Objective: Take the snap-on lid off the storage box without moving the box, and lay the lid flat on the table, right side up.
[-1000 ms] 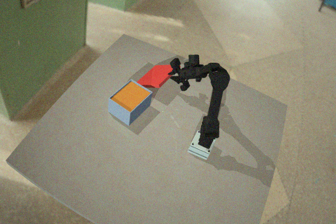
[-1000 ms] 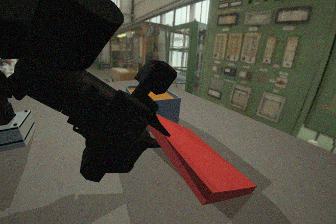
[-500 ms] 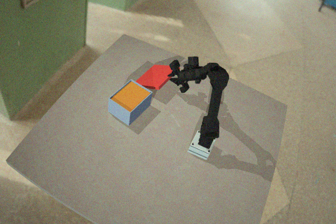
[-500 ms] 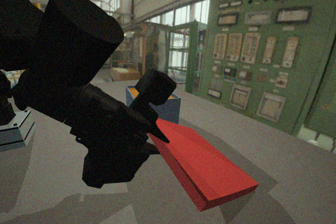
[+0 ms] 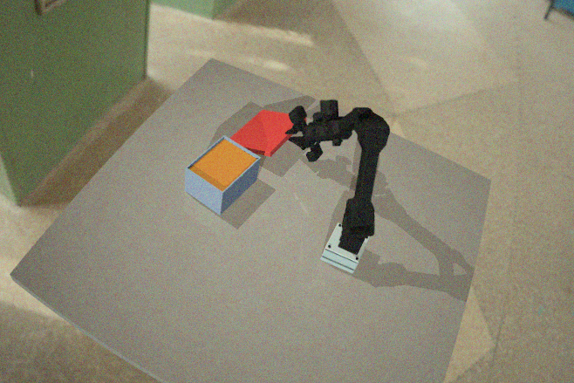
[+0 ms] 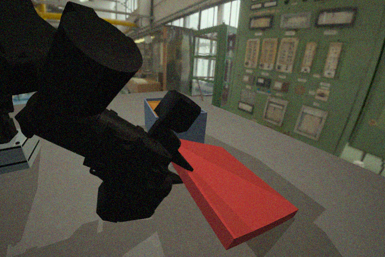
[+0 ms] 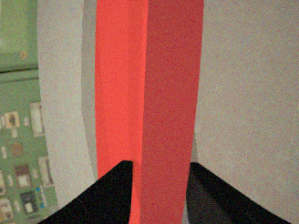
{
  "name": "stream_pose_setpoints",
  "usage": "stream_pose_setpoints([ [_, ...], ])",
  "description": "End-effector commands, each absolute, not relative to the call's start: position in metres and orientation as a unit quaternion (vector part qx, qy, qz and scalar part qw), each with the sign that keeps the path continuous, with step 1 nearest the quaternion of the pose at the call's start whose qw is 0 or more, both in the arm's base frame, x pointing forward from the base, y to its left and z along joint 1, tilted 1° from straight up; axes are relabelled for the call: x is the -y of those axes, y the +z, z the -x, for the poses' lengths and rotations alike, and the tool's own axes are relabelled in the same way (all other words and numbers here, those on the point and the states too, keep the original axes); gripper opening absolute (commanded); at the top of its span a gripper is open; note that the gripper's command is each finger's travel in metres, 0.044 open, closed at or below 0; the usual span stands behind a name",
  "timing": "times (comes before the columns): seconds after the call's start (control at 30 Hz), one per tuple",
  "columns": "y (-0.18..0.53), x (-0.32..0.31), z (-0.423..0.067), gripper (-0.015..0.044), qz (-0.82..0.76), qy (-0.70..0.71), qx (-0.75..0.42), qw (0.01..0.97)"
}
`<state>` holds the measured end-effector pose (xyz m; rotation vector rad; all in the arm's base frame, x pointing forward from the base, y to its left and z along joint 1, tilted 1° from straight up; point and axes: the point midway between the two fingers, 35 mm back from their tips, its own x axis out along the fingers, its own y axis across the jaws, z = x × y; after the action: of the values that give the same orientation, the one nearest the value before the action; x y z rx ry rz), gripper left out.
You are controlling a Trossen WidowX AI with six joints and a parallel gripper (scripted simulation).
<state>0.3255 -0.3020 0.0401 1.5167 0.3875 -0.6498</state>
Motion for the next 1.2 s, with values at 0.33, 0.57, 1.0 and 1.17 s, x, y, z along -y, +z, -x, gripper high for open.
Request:
stream_pose_setpoints([
  [0.33, 0.031, 0.302, -0.326, 0.0026, -0.672, -0.289, -0.174, 0.659],
  [0.57, 0.033, 0.303, -0.326, 0.021, -0.674, -0.294, -0.181, 0.653],
  [1.0, 0.03, 0.298, -0.308, 0.044, -0.674, -0.294, -0.181, 0.653],
  [1.17, 0.029, 0.296, -0.298, 0.044, -0.674, -0.294, -0.182, 0.653],
])
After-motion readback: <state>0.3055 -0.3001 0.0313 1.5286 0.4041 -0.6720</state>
